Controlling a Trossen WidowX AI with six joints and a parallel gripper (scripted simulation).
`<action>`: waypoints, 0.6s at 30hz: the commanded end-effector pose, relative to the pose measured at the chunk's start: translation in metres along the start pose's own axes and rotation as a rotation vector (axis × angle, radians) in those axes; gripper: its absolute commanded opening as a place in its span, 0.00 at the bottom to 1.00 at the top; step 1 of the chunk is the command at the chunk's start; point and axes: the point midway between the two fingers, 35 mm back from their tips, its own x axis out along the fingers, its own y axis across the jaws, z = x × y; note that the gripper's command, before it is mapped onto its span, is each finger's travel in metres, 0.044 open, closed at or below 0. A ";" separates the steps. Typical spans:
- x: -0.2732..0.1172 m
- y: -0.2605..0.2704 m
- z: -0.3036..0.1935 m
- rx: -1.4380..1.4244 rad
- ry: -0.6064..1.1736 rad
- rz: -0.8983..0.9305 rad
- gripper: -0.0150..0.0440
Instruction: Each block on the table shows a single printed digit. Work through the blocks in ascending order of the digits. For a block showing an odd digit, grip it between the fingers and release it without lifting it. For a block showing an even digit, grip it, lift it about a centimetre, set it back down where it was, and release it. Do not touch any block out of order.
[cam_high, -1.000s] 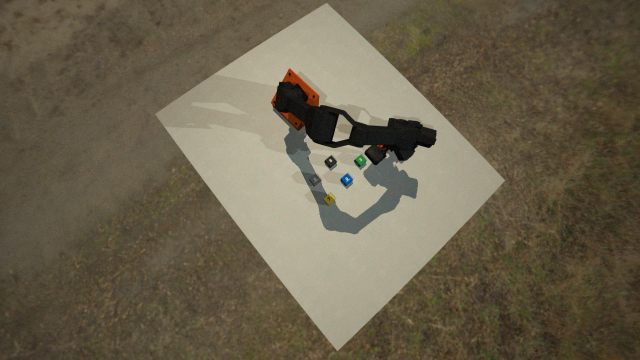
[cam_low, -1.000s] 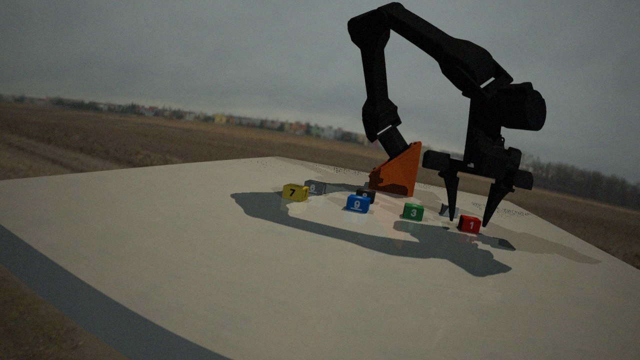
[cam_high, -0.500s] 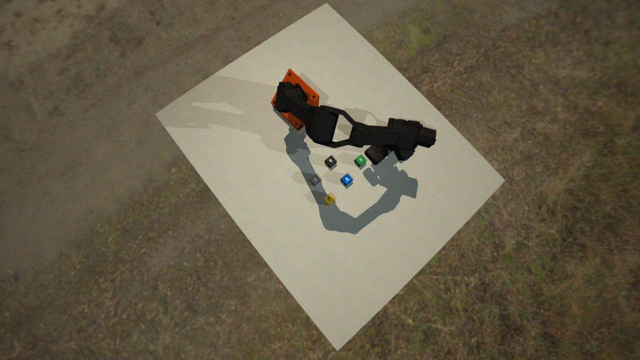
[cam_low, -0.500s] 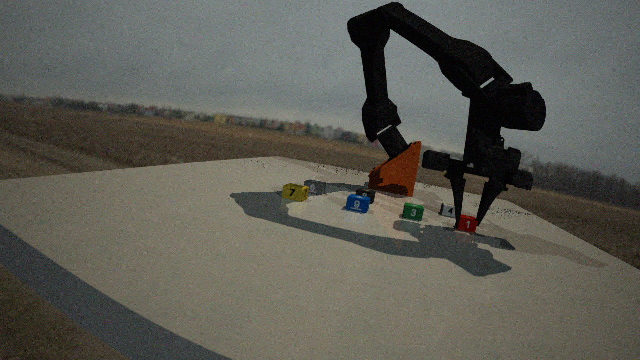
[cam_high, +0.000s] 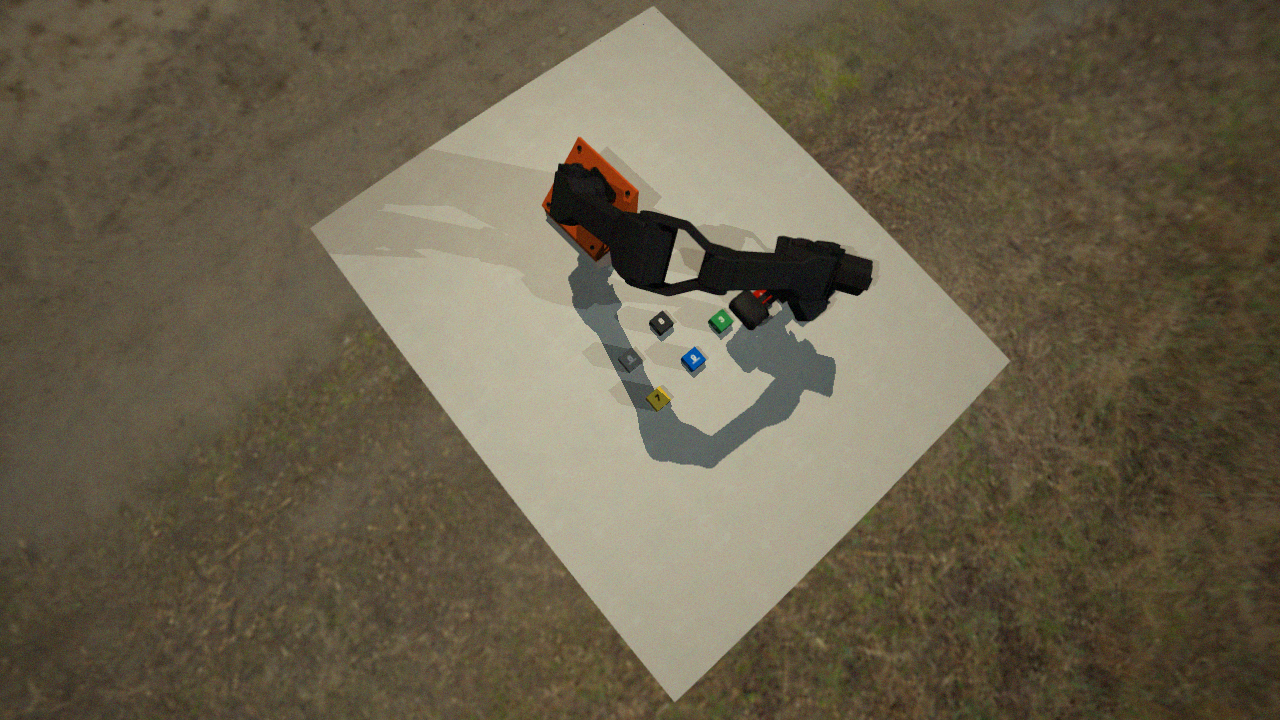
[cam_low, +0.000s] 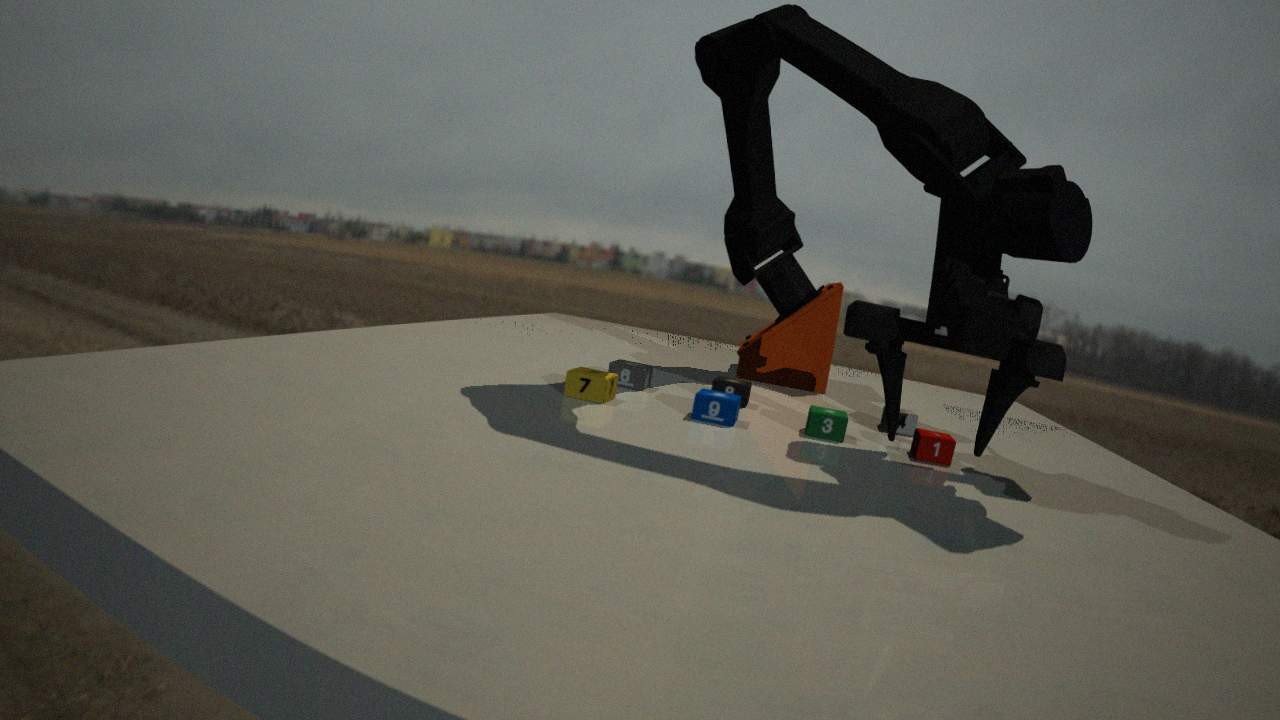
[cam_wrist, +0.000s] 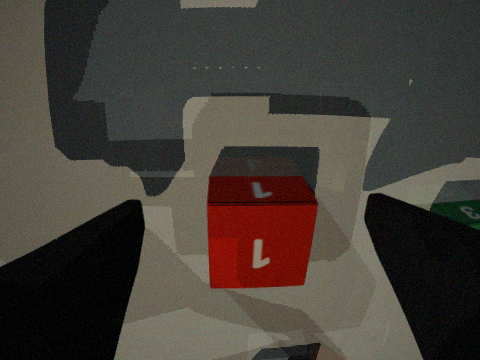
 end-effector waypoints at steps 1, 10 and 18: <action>0.002 -0.001 -0.001 -0.007 0.003 -0.004 0.93; -0.037 0.000 -0.001 -0.007 0.003 -0.002 0.89; -0.116 0.000 -0.001 -0.008 0.004 0.000 0.53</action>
